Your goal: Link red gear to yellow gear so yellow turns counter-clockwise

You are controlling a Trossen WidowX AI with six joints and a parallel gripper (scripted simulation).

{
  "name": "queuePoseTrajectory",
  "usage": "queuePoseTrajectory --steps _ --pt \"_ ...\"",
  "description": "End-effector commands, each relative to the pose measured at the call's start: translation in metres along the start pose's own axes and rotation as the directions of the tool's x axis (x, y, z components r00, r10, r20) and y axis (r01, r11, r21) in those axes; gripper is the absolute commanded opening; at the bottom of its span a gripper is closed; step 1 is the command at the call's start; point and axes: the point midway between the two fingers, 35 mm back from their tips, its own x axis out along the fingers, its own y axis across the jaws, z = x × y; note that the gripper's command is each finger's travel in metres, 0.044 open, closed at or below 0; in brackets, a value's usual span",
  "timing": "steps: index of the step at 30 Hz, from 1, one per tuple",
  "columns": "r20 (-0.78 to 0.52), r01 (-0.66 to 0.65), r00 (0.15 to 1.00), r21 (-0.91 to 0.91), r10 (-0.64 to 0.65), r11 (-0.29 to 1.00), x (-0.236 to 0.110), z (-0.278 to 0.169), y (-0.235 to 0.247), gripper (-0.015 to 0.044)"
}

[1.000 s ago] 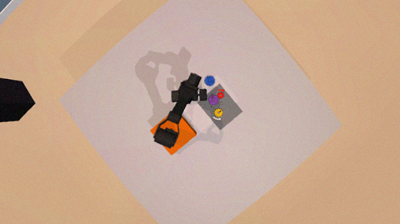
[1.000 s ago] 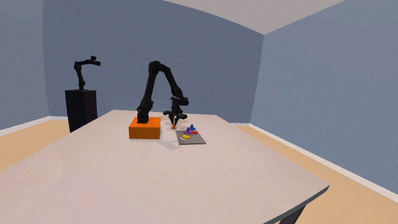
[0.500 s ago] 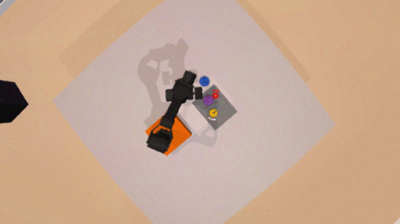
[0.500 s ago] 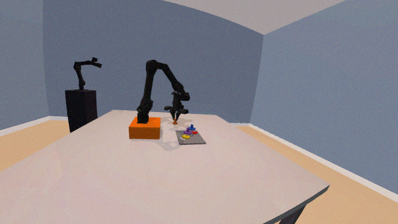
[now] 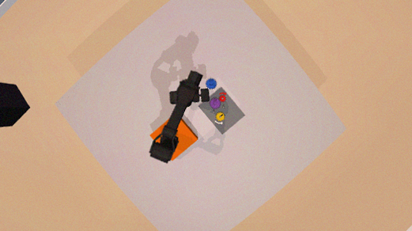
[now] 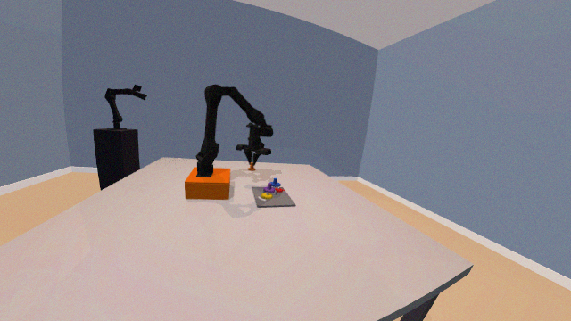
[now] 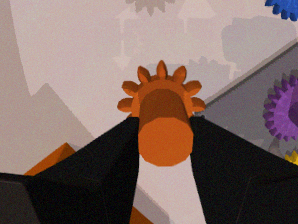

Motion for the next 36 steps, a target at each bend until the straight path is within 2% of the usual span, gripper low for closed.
queuePoseTrajectory --steps 1,17,36 --pt "0.008 -0.001 1.000 0.007 0.001 1.000 -0.015 0.000 0.000 0.0000" --pt "0.005 -0.002 1.000 0.013 0.002 1.000 -0.060 -0.009 0.005 0.0000" --pt "0.004 -0.001 1.000 0.013 0.001 1.000 -0.043 -0.017 -0.024 0.0000"
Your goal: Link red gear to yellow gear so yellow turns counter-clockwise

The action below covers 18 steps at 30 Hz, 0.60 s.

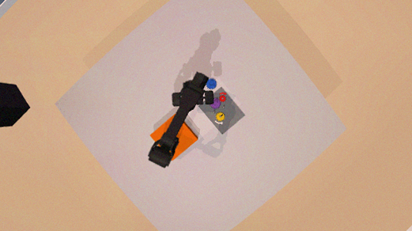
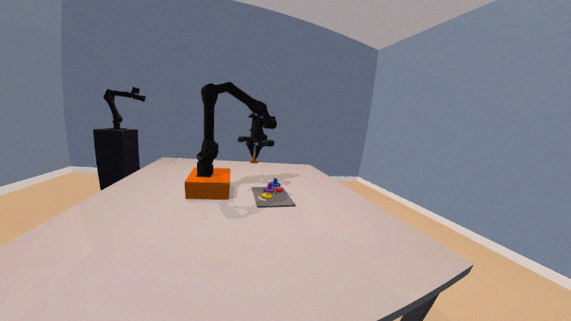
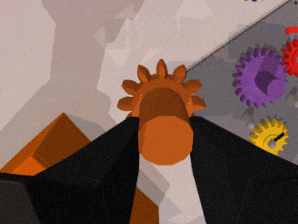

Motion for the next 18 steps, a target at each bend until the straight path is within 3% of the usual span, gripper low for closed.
queuePoseTrajectory --steps 1,18 --pt "-0.001 -0.004 1.000 -0.004 0.004 1.000 0.006 -0.003 -0.007 0.0000" --pt "-0.005 -0.006 1.000 -0.004 0.006 1.000 0.026 -0.017 -0.037 0.0000"
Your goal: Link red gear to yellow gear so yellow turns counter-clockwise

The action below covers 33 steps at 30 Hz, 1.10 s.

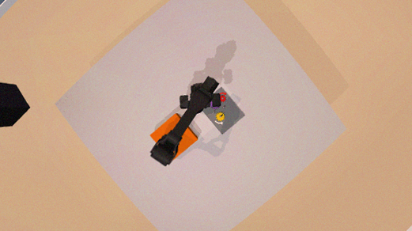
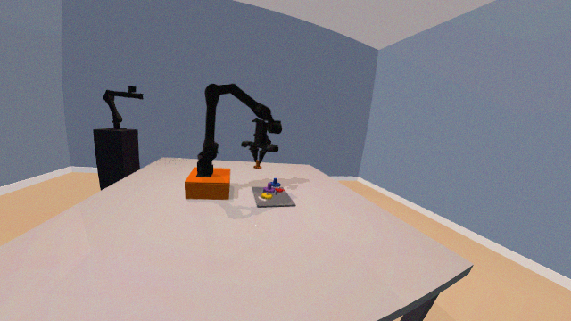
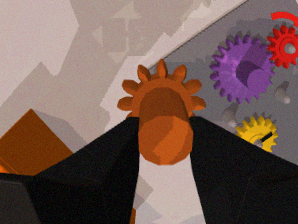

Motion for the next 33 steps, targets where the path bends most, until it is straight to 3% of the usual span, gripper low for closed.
queuePoseTrajectory --steps 1,33 --pt "-0.001 -0.002 1.000 -0.004 0.002 1.000 0.006 -0.004 -0.007 0.0000" --pt "-0.002 0.008 1.000 -0.004 -0.008 1.000 0.043 -0.043 -0.059 0.0000"
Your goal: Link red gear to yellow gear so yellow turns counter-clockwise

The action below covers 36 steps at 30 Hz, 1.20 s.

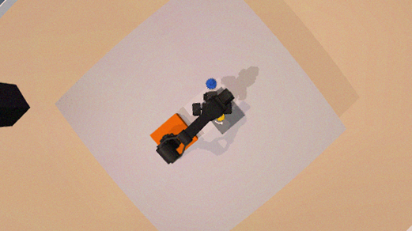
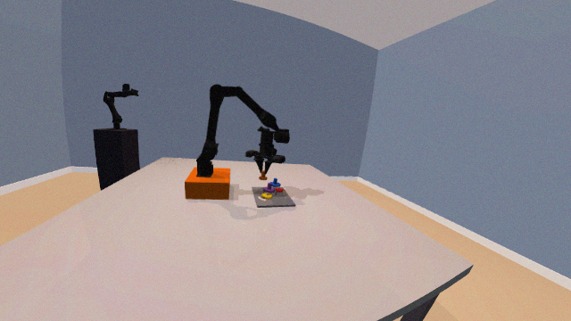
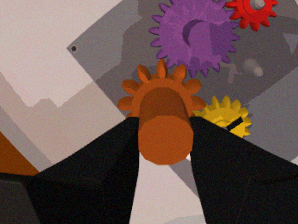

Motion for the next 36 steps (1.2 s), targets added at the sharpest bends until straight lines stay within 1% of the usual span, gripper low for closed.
queuePoseTrajectory --steps 1,9,23,26,34,36 --pt "-0.006 0.002 1.000 -0.004 -0.002 1.000 0.006 -0.008 -0.006 0.0000" --pt "-0.007 0.005 1.000 -0.004 -0.005 1.000 0.014 -0.019 -0.016 0.0000" --pt "-0.007 0.005 1.000 0.000 -0.005 1.000 0.011 -0.020 -0.017 0.0000" --pt "-0.007 0.005 1.000 0.035 -0.005 0.999 0.011 -0.020 -0.017 0.0000" --pt "-0.007 0.006 1.000 0.225 -0.005 0.974 0.011 -0.020 -0.016 0.0000" --pt "-0.007 0.006 1.000 0.242 -0.005 0.970 0.011 -0.020 -0.016 0.0000"
